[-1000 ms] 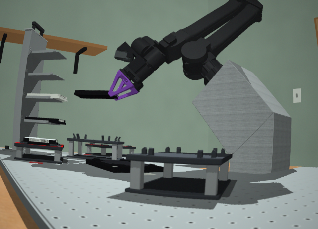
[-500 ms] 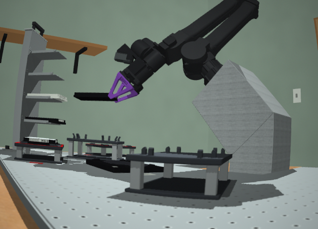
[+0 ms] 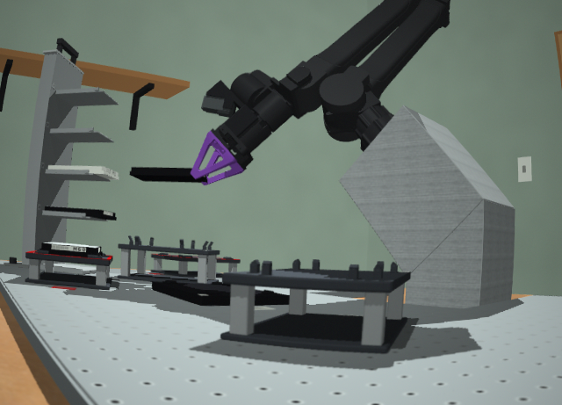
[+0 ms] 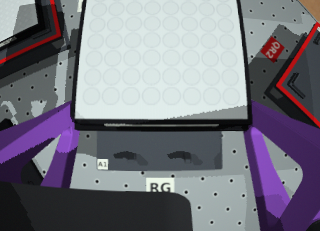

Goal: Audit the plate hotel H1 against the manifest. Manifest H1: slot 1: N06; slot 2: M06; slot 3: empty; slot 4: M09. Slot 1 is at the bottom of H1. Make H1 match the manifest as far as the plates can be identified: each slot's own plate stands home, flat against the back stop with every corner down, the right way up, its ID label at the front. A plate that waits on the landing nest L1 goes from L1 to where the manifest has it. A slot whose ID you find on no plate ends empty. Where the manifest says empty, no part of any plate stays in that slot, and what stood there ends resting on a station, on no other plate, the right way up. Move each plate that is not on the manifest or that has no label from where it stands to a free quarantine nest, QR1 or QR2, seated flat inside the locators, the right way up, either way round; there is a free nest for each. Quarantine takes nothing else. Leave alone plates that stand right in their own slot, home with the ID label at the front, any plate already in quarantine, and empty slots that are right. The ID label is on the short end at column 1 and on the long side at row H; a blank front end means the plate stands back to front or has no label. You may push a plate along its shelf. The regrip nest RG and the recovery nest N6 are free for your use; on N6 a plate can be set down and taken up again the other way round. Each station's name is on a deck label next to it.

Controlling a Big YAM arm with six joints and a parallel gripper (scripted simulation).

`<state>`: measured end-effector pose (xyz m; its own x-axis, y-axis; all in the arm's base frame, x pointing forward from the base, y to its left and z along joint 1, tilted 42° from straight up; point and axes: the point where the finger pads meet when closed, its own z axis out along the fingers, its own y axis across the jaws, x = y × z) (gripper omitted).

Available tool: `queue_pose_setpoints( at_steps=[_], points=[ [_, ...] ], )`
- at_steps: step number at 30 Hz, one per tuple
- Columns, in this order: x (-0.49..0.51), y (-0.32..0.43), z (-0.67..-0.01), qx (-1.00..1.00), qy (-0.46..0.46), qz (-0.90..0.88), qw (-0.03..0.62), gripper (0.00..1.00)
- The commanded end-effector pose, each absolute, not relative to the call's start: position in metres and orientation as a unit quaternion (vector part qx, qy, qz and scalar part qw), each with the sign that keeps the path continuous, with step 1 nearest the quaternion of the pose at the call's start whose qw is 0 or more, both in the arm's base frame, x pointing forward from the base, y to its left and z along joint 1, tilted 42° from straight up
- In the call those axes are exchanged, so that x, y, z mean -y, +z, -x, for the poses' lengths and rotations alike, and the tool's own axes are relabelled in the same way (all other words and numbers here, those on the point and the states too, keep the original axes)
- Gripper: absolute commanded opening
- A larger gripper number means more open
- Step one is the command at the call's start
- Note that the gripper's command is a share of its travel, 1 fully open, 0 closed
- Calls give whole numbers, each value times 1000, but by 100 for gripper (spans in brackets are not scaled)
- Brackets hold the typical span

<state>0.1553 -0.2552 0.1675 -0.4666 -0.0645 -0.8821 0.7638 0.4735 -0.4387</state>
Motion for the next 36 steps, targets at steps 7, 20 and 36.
queue_pose_setpoints(
  at_steps=[7,20,36],
  points=[
    [257,167,-156,-723,-460,-234,460,86],
    [262,161,-156,-724,-459,-233,459,86],
    [266,155,-155,-724,-459,-234,458,86]
  ],
)
